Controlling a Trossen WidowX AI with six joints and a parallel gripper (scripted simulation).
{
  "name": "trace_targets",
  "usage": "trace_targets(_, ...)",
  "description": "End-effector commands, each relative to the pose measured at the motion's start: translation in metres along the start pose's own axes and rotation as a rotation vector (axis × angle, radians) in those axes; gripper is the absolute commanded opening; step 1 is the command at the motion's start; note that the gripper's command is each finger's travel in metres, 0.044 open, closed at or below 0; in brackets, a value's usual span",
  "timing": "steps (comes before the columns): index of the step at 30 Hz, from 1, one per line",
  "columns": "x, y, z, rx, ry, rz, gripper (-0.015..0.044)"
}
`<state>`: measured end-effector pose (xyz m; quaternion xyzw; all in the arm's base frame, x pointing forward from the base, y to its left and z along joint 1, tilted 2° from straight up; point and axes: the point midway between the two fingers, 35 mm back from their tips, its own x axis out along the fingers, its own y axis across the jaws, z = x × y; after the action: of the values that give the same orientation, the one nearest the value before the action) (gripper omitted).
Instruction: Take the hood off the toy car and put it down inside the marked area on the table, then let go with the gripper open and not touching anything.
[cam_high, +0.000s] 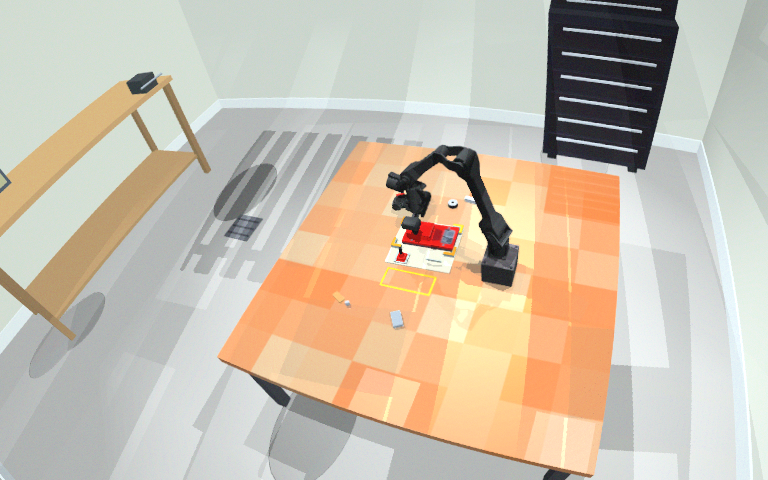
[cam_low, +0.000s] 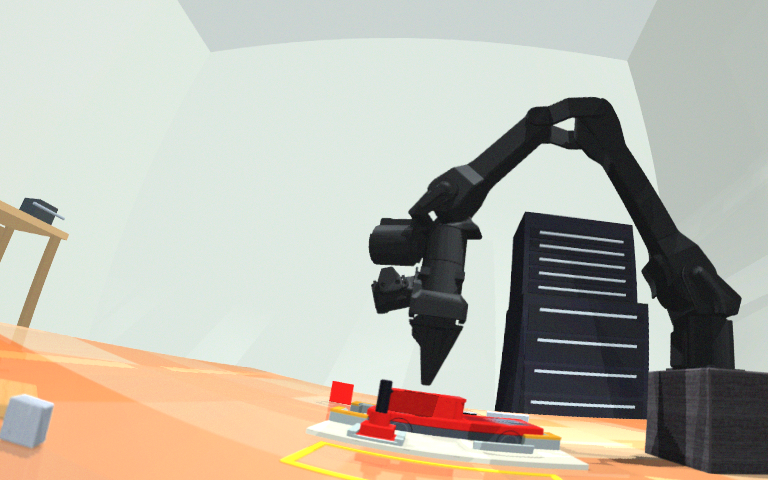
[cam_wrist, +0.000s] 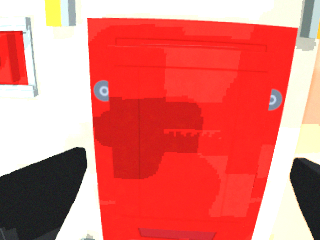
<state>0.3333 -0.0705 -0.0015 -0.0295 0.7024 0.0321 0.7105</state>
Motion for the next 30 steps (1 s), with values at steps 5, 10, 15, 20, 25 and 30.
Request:
trace_targets(5, 0.009, 0.001, -0.002, 0.004, 0.008, 0.005, 0.0440)
trace_targets(10, 0.010, 0.001, -0.002, 0.004, 0.008, 0.005, 0.0440)
trace_targets(15, 0.012, 0.001, -0.002, 0.004, 0.008, 0.005, 0.0440)
trace_targets(20, 0.014, 0.001, -0.002, 0.004, 0.008, 0.005, 0.0440)
trace_targets(25, 0.017, 0.001, -0.002, 0.004, 0.008, 0.005, 0.0440)
trace_targets(30, 0.019, 0.001, -0.002, 0.004, 0.008, 0.005, 0.0440)
